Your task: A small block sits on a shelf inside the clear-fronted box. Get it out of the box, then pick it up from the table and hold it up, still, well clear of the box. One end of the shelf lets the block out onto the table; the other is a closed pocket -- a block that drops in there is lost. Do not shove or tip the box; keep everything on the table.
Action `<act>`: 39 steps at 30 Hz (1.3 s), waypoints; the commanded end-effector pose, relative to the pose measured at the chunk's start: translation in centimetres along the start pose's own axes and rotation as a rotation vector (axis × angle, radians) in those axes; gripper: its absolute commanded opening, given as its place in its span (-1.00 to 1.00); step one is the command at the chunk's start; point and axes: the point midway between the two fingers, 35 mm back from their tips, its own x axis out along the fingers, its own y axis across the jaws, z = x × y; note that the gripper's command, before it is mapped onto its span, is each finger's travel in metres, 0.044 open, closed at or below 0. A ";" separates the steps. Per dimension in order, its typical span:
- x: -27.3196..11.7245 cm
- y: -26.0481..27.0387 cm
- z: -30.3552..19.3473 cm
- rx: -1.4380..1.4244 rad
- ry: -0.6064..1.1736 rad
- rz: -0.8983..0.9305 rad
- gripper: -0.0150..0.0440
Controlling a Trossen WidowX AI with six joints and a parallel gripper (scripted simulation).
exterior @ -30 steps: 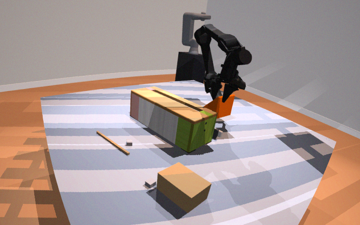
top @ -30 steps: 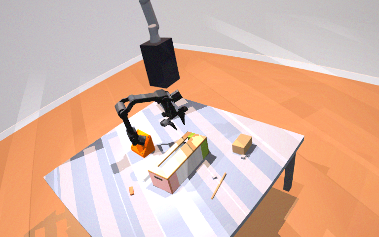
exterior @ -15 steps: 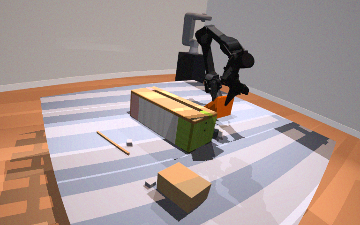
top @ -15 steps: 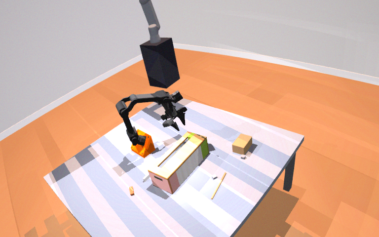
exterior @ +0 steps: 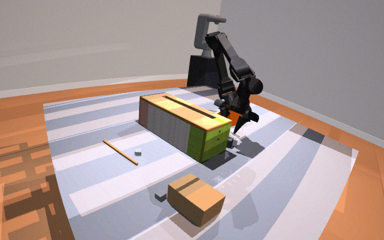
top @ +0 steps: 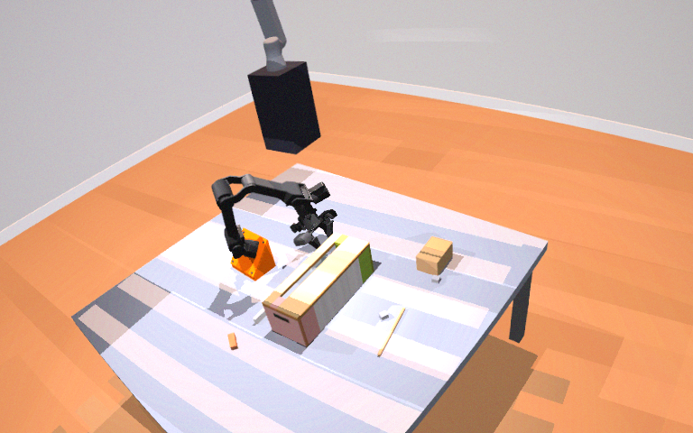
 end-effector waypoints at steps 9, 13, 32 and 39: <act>2.1 0.0 1.0 -0.009 -0.004 0.009 0.47; 2.7 0.0 1.3 -0.009 -0.004 0.009 0.47; 5.4 0.0 2.7 -0.009 -0.004 0.011 0.47; 5.6 0.0 2.8 -0.009 -0.004 0.011 0.12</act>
